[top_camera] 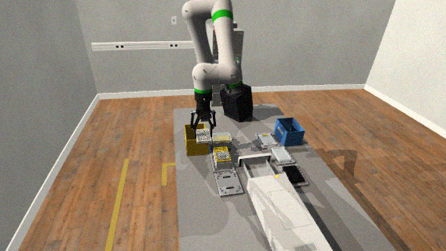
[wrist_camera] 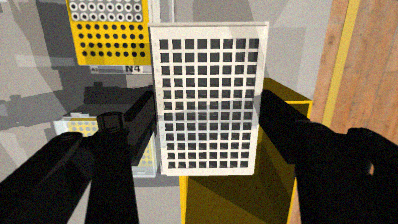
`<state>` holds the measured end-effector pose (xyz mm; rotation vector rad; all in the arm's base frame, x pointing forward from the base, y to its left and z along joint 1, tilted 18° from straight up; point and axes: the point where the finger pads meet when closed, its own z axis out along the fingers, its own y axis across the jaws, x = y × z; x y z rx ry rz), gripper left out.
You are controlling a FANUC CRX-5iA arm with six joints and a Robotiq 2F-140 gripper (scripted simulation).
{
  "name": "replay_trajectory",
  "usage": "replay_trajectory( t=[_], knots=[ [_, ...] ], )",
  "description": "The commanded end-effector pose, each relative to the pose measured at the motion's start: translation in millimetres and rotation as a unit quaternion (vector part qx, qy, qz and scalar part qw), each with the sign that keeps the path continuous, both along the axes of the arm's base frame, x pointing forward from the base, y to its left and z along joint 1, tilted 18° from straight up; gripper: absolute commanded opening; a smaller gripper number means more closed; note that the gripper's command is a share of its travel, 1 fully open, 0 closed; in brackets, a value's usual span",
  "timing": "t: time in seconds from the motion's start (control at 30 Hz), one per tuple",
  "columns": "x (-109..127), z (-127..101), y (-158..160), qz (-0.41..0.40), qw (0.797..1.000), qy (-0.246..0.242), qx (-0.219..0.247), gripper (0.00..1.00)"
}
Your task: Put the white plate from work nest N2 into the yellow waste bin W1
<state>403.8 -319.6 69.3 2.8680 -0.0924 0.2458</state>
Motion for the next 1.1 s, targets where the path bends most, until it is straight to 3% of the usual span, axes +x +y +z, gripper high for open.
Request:
replay_trajectory(
  t=[0.0,1.07],
  knots=[
    [-5.2,0.4,-2.1,0.000,1.000,-0.001,0.000,0.10],
    [-75.9,-5.0,-25.6,0.000,1.000,-0.001,0.000,0.10]
  ],
)
